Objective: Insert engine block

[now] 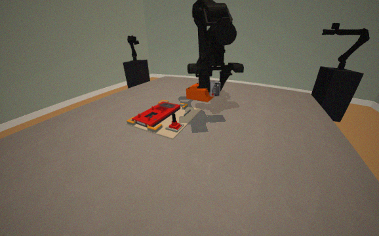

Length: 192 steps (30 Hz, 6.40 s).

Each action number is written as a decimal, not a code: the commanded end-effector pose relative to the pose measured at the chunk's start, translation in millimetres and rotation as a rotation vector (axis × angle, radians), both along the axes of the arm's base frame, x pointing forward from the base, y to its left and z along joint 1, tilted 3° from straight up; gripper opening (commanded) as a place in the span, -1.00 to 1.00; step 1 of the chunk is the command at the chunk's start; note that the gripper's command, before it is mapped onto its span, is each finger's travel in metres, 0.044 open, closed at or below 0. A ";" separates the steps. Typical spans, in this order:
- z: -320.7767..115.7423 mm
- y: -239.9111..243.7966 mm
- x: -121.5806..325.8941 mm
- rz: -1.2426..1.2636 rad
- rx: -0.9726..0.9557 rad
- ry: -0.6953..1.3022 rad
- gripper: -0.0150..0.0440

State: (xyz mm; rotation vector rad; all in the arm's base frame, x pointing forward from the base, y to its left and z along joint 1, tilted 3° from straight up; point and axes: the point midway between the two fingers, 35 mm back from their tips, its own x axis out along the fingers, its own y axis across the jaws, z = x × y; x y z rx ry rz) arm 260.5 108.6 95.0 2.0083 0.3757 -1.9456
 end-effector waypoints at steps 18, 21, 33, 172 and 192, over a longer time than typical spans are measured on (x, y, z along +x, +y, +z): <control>-5.8 -8.9 -17.9 -0.009 0.274 -0.538 -0.49; -7.0 -10.0 -20.2 -0.009 0.306 -0.601 -0.49; -29.1 -11.8 -20.9 -0.014 0.306 -0.606 -0.49; -97.5 -21.0 -32.2 -0.049 0.307 -0.614 1.00; -79.6 -4.5 -8.7 -0.656 0.477 -0.455 1.00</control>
